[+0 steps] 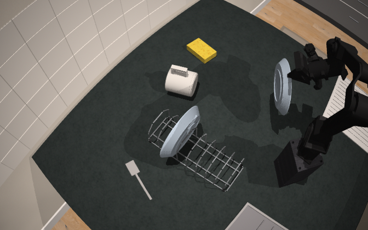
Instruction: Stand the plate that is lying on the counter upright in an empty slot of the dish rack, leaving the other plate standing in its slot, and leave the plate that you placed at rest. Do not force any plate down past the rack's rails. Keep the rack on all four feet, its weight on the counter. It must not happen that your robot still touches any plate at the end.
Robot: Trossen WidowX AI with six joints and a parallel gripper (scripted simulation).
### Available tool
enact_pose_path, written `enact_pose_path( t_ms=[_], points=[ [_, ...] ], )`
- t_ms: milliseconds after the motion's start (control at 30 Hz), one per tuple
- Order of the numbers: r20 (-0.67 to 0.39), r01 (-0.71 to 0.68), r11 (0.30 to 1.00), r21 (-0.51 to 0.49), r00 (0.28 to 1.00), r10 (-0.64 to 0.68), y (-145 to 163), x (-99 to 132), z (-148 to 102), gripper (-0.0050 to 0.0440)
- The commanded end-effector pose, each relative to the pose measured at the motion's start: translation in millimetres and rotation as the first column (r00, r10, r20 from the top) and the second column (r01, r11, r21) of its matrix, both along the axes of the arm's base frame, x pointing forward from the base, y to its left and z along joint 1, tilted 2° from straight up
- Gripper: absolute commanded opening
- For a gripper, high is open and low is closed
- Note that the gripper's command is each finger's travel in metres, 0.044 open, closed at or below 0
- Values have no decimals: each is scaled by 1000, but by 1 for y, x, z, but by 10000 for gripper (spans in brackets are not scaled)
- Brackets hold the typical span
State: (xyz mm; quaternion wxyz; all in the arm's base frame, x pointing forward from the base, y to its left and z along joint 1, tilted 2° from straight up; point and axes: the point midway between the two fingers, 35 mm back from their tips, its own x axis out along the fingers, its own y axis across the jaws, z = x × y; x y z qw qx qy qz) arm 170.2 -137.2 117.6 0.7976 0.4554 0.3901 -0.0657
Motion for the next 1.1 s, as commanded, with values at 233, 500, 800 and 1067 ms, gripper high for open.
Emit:
enact_pose_path(
  t_ms=[233,500,800,1067],
  points=[
    [19,61,998,19,998,-62,1,1,4,0],
    [19,61,998,19,998,-62,1,1,4,0],
    [19,61,998,19,998,-62,1,1,4,0],
    [-2,165,984,71,986,-166,2,1,3,0]
  ],
)
